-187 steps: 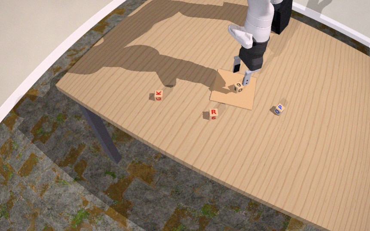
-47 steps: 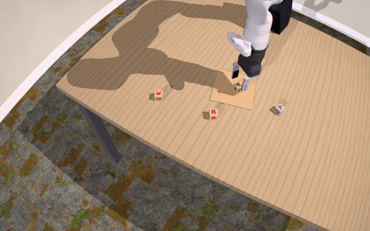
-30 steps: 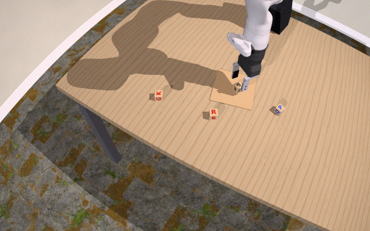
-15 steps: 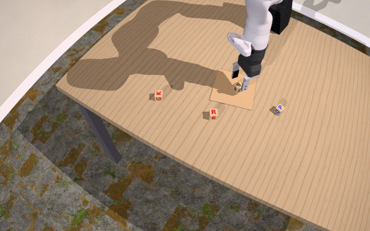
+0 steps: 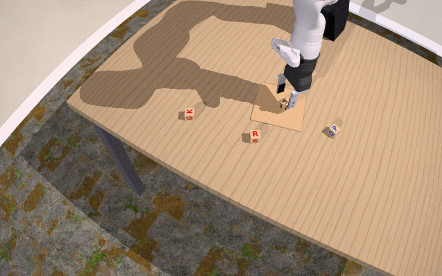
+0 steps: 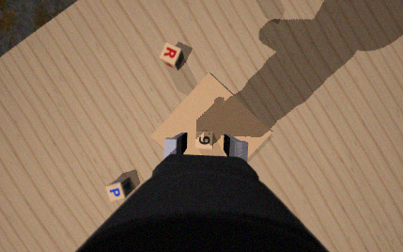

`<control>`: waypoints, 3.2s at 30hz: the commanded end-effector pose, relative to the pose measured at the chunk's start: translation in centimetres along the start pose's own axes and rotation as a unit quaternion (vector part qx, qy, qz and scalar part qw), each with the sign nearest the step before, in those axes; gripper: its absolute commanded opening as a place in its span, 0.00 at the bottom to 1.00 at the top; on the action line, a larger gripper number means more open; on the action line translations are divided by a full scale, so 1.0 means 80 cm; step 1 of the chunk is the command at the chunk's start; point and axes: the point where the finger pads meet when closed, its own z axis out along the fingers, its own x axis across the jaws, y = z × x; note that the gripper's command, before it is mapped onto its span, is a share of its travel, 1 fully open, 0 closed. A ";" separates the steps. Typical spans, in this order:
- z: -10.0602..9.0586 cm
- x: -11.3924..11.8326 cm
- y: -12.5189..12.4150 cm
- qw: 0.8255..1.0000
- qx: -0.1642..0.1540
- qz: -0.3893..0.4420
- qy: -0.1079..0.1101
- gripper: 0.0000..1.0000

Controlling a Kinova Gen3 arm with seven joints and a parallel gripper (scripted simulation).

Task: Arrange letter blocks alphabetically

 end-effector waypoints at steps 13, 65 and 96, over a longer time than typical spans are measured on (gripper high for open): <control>0.000 -0.002 0.003 1.000 -0.001 -0.001 -0.002 1.00; 0.000 -0.002 0.003 1.000 -0.001 -0.001 -0.002 1.00; 0.041 -0.003 0.002 1.000 0.000 -0.001 -0.003 1.00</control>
